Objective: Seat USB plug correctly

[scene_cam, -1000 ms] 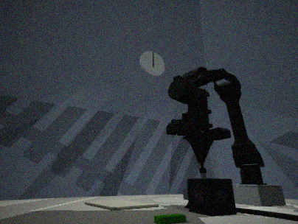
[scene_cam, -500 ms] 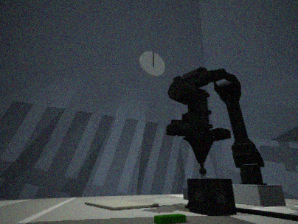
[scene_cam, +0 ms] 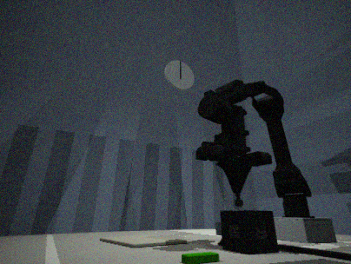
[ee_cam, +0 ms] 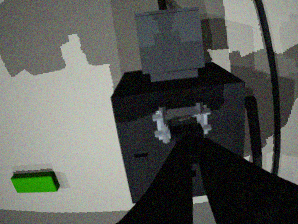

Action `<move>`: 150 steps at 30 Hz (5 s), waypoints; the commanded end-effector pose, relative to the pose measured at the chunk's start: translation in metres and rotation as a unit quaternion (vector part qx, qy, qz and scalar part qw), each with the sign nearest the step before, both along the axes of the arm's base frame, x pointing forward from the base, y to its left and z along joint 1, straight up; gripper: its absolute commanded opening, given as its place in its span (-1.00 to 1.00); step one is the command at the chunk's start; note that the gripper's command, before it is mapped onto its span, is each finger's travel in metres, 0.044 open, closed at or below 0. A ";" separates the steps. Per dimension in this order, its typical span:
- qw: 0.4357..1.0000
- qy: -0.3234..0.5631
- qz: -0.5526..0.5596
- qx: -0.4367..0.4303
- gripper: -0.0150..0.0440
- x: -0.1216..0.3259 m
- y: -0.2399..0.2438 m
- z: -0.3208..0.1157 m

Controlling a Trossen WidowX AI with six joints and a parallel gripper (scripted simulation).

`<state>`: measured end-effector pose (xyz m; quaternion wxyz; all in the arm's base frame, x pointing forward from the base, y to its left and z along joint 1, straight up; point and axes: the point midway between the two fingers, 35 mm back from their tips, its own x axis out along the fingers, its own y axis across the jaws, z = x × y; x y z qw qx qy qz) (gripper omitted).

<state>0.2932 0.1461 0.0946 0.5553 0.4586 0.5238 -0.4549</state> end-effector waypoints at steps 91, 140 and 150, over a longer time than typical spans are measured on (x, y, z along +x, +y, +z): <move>1.000 -0.001 0.002 -0.003 -0.49 0.001 -0.001 -0.012; 1.000 -0.001 0.000 0.000 -0.17 0.001 0.000 -0.010; 1.000 -0.001 0.000 0.000 -0.17 0.001 0.000 -0.007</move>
